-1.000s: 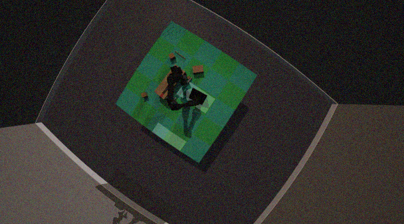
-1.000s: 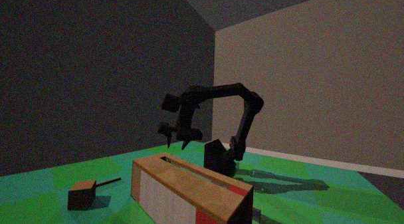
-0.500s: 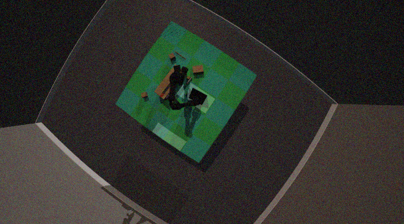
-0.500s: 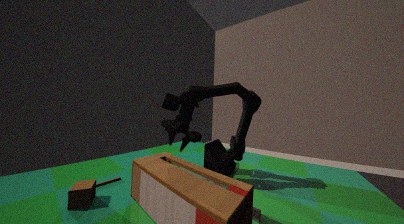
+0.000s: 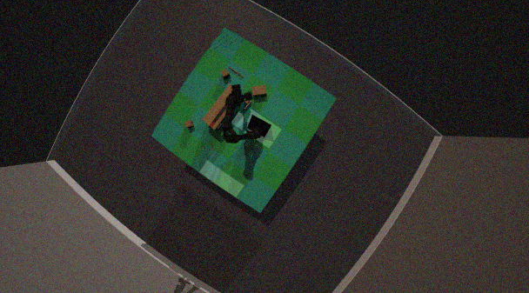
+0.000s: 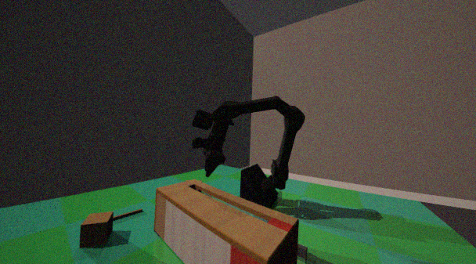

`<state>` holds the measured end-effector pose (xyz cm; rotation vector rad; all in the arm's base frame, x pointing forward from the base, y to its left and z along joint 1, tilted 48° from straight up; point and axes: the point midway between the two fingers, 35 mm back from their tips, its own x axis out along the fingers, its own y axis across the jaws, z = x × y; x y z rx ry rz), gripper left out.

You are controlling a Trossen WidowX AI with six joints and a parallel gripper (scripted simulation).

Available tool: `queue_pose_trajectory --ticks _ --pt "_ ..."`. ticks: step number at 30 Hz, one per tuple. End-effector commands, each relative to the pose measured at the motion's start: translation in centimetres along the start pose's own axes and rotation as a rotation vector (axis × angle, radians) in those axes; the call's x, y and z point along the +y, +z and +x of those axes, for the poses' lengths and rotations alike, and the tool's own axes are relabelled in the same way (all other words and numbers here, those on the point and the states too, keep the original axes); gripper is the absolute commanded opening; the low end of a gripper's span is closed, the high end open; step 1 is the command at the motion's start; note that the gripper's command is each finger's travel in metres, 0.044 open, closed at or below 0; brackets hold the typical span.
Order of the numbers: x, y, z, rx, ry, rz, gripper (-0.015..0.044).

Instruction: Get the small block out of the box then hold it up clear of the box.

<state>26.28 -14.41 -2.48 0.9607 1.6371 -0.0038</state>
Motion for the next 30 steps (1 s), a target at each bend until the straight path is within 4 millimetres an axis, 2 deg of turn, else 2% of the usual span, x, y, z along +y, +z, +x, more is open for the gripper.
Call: queue_pose_trajectory --ticks 1,16,30 --pt "-1.3 0.1 0.1 0.028 0.136 0.929 0.0285" --pt "-2.2 0.1 -0.2 0.142 0.232 1.754 0.0285" --pt "-3.0 0.1 -0.5 0.335 0.273 2.508 0.0285"
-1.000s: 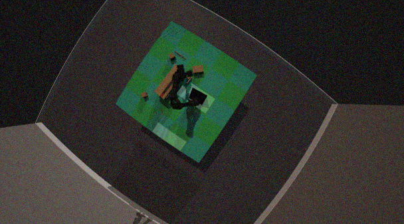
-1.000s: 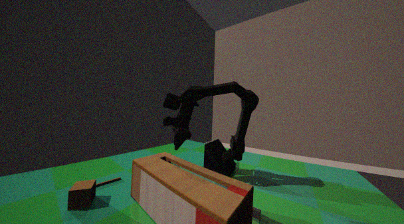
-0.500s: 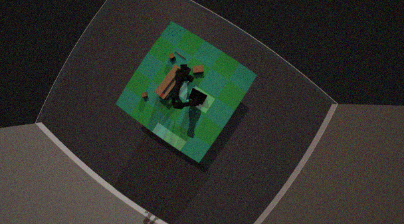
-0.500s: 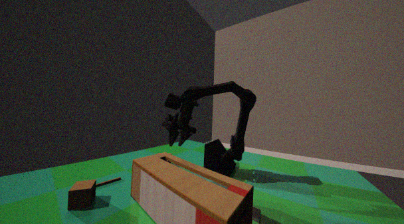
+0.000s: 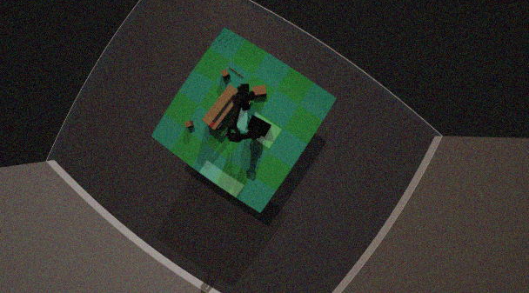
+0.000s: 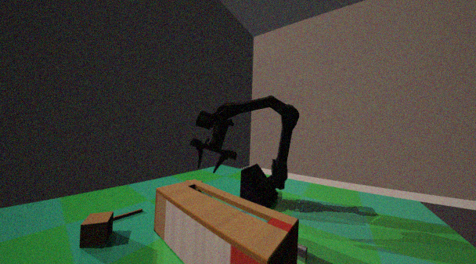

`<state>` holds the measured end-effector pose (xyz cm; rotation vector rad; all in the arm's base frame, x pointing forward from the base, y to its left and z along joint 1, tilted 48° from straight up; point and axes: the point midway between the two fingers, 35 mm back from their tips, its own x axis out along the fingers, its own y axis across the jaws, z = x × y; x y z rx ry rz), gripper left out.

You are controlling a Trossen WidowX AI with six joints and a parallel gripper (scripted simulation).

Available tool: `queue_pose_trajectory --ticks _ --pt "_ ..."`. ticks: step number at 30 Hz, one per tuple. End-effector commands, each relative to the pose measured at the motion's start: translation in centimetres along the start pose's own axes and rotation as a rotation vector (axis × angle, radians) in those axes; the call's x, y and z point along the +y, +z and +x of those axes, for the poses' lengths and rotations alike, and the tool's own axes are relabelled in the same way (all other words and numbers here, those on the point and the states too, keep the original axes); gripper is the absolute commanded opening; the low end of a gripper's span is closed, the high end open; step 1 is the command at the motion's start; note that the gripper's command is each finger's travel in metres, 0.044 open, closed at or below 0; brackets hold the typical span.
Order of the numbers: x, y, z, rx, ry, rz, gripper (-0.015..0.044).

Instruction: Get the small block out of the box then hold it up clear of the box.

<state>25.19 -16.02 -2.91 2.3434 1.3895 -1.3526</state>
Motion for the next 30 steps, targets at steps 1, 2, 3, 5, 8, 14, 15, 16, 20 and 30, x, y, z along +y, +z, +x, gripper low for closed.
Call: queue_pose_trajectory --ticks 1,2,3,5,8,14,15,16,20,30 --pt "0.2 1.1 -0.2 0.121 -0.014 0.897 0.0285" --pt "0.2 1.1 -0.2 0.122 -0.015 0.907 0.0285" --pt "0.2 1.1 -0.2 0.122 -0.015 0.907 0.0285" --pt "0.2 1.1 -0.2 0.122 -0.015 0.907 0.0285" --pt "0.2 1.1 -0.2 0.122 -0.015 0.907 0.0285" --pt "0.2 1.1 -0.2 0.122 -0.015 0.907 0.0285" --pt "0.2 1.1 -0.2 0.122 -0.015 0.907 0.0285" --pt "0.2 1.1 -0.2 0.122 -0.015 0.907 0.0285" --pt "0.2 1.1 -0.2 0.122 -0.015 0.907 0.0285" --pt "-2.6 2.3 8.5 0.124 -0.016 0.906 0.0285"
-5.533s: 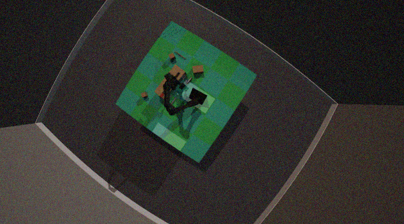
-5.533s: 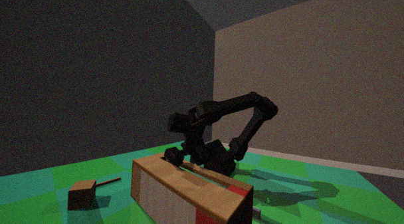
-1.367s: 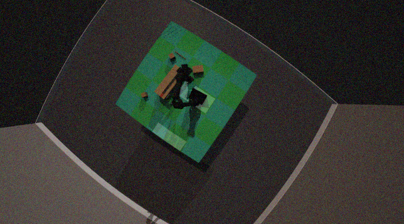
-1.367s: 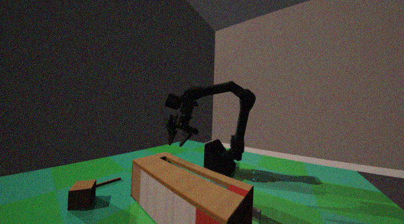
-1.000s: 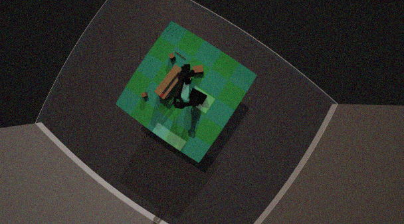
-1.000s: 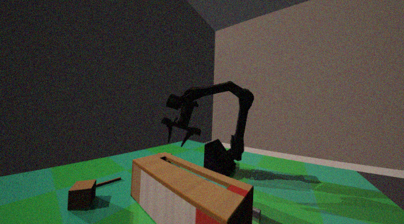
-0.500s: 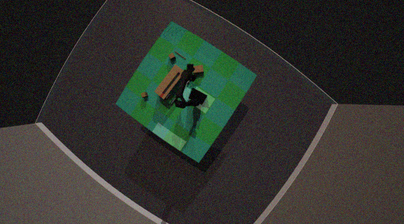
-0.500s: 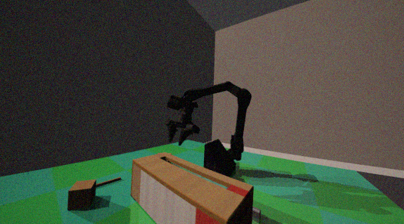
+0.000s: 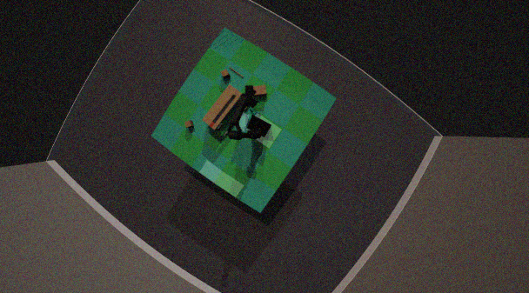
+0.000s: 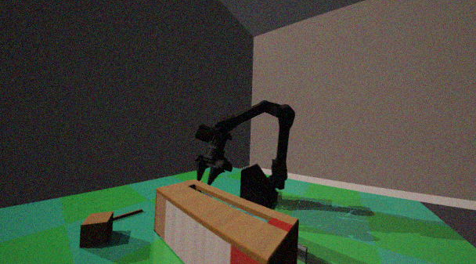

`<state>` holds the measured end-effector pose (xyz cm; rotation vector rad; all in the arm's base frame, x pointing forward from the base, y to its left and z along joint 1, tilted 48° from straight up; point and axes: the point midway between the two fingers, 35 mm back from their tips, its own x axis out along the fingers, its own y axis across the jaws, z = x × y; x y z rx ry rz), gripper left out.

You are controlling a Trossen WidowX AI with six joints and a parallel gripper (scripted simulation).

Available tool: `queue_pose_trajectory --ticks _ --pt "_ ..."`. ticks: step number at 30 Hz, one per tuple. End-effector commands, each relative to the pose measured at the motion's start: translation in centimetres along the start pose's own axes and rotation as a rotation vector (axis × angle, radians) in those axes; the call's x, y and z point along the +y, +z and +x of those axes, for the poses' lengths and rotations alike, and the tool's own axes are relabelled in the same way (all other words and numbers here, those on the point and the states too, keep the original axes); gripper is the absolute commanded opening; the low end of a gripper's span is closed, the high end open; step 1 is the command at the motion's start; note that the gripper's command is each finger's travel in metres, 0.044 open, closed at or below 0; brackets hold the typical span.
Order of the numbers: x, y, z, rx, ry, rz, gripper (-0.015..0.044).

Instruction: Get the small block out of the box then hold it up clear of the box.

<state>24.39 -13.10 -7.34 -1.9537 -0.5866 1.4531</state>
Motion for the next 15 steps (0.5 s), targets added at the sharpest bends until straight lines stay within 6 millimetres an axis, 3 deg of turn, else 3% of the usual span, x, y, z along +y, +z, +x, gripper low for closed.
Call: queue_pose_trajectory --ticks 1,15 --pt "-0.6 2.2 3.5 -0.005 -0.015 0.016 0.0285" --pt "-0.5 2.6 4.9 -0.005 -0.014 0.016 0.0285"
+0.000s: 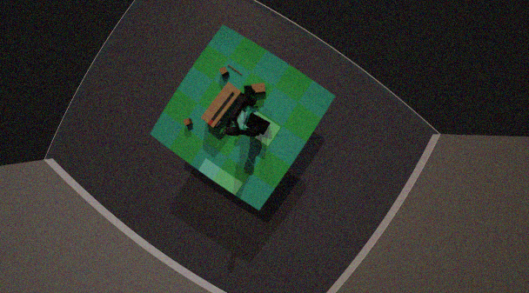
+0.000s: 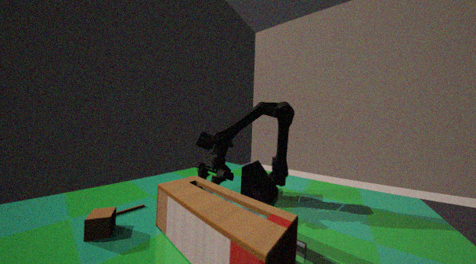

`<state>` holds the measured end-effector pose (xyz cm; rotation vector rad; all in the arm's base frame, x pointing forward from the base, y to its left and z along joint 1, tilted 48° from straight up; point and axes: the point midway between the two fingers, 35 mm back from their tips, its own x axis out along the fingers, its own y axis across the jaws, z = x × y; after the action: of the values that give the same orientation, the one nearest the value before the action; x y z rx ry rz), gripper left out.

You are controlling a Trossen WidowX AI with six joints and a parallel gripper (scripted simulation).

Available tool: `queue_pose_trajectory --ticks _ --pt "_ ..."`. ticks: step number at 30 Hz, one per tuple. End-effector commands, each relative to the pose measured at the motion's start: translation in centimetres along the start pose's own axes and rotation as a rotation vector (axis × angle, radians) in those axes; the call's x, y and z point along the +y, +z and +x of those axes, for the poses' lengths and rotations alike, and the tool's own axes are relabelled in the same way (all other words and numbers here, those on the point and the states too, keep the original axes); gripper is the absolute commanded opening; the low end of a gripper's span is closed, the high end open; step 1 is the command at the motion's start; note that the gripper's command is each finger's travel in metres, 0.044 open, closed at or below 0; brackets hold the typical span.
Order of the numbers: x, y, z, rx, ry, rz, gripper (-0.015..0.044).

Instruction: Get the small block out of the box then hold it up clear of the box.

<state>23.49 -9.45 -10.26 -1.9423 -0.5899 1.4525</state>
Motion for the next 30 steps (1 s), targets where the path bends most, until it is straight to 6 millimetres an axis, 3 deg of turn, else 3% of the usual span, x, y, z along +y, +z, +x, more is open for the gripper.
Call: queue_pose_trajectory --ticks 1,30 --pt "0.0 0.5 0.8 -0.001 -0.007 0.010 0.0285" --pt "-0.1 2.3 4.9 -0.001 -0.010 0.010 0.0285"
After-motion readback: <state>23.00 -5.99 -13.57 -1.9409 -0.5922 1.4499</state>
